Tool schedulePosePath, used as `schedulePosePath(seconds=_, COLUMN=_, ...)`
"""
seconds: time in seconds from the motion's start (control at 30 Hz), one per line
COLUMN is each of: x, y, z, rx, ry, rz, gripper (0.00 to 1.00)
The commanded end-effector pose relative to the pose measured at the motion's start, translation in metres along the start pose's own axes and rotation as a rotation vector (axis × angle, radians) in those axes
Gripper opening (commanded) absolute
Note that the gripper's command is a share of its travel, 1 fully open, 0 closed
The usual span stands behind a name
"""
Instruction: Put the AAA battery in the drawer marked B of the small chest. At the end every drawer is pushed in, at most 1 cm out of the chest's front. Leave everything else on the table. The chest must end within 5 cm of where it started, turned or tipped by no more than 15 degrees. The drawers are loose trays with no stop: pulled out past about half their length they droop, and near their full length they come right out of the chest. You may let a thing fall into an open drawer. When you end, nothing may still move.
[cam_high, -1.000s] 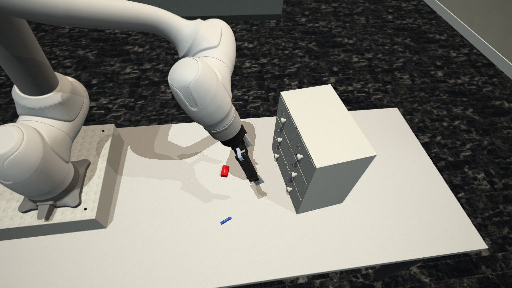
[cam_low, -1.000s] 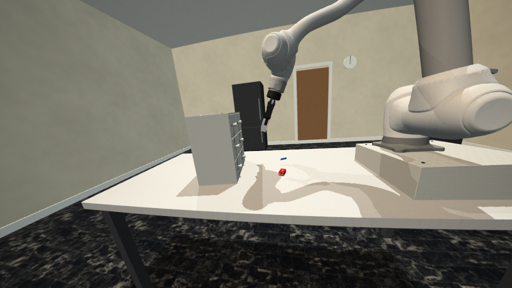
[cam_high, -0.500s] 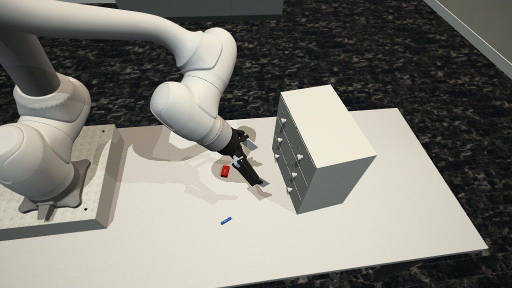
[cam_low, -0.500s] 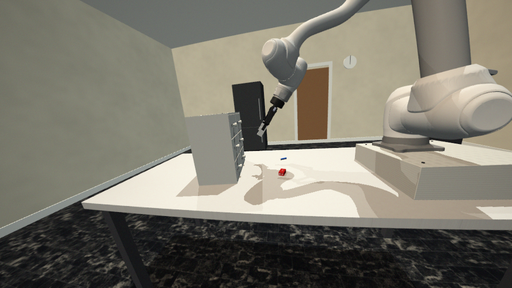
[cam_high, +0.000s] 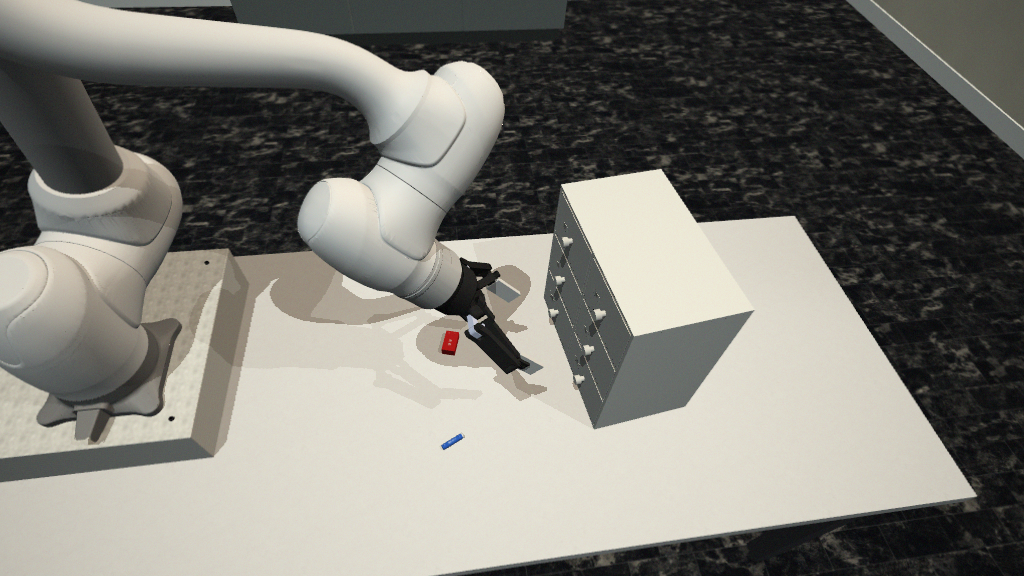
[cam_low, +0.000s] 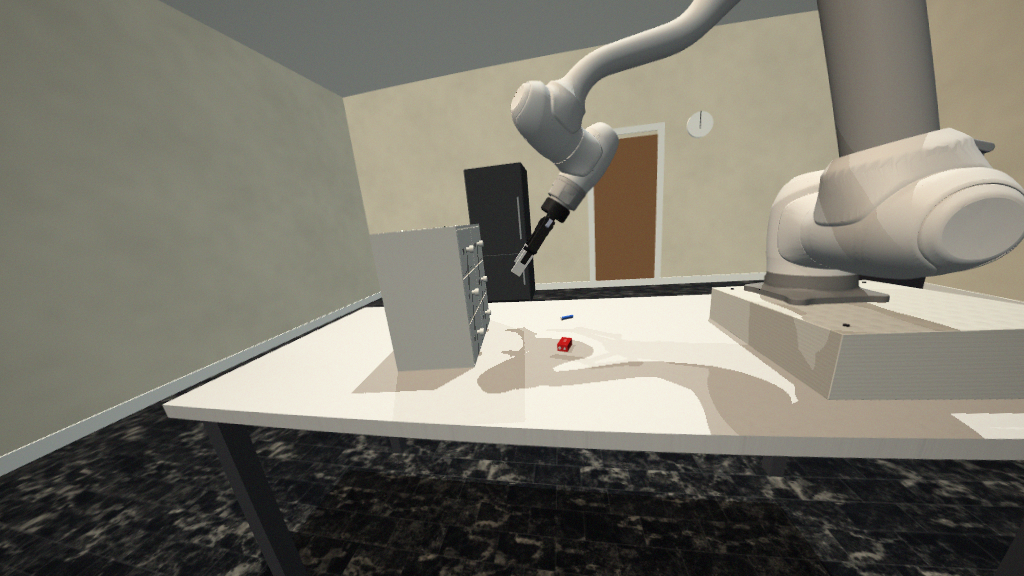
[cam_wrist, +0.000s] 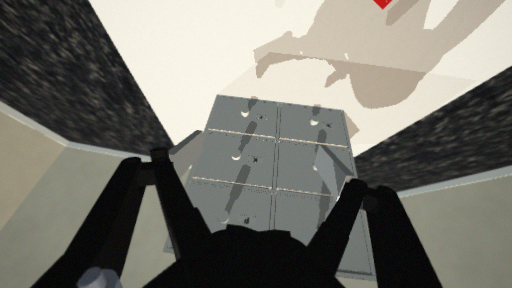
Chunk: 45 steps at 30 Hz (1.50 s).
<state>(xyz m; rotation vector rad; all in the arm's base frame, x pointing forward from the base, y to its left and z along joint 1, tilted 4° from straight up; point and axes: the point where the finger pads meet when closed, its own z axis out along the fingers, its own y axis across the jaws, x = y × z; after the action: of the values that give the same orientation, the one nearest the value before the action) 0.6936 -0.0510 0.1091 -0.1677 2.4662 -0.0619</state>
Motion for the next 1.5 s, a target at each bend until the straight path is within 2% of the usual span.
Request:
schedulePosePath(seconds=0.0, x=0.0, y=0.0, z=0.003, rx=-0.033, ry=-0.072, rz=-0.003, gripper=1.0)
schedulePosePath(seconds=0.63, x=-0.001, y=0.0, z=0.016, rx=-0.034, ry=-0.181, rz=-0.001, gripper=1.0)
schedulePosePath(seconds=0.93, x=-0.004, y=0.0, z=0.032, rx=-0.032, ry=-0.323, rz=0.001, gripper=1.0)
schedulePosePath(seconds=1.2, x=-0.005, y=0.0, z=0.043, rx=-0.04, ry=-0.355, rz=0.004, gripper=1.0)
schedulePosePath(seconds=1.47, x=-0.007, y=0.0, z=0.053, rx=-0.047, ry=-0.453, rz=0.005, gripper=1.0)
